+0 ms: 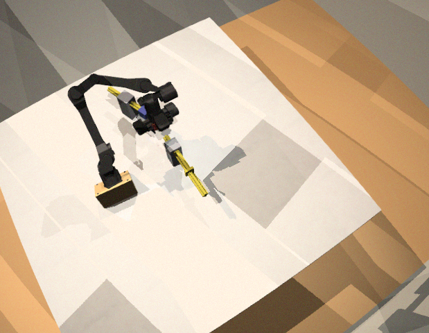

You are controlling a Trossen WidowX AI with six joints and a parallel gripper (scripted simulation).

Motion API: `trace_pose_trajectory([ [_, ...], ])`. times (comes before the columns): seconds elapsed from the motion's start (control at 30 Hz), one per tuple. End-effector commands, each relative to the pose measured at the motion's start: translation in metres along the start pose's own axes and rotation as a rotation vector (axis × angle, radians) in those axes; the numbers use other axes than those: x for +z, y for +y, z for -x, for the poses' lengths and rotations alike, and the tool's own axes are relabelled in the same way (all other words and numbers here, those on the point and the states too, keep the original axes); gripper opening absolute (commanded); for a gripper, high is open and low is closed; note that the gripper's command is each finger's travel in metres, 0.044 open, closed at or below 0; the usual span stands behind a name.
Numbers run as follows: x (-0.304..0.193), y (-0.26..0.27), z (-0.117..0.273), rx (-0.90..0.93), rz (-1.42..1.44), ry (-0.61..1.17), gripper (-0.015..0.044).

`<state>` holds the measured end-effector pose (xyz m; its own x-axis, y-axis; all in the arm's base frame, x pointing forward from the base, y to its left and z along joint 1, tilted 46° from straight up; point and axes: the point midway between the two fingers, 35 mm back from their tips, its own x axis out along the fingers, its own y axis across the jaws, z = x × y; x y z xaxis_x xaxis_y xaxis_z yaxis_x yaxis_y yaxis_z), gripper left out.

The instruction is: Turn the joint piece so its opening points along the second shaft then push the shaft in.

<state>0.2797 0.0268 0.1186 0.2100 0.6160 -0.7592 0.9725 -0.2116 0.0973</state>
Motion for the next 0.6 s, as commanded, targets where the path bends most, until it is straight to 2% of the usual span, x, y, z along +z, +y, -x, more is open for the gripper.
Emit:
trace_pose_trajectory([
  [0.0,0.0001,-0.0002,-0.0001,-0.001,0.001,0.000,0.0278],
  [0.2,0.0001,-0.0002,-0.0001,-0.001,0.001,0.000,0.0436],
  [0.57,0.0003,-0.0002,0.0014,-0.002,0.001,0.005,0.0440],
])
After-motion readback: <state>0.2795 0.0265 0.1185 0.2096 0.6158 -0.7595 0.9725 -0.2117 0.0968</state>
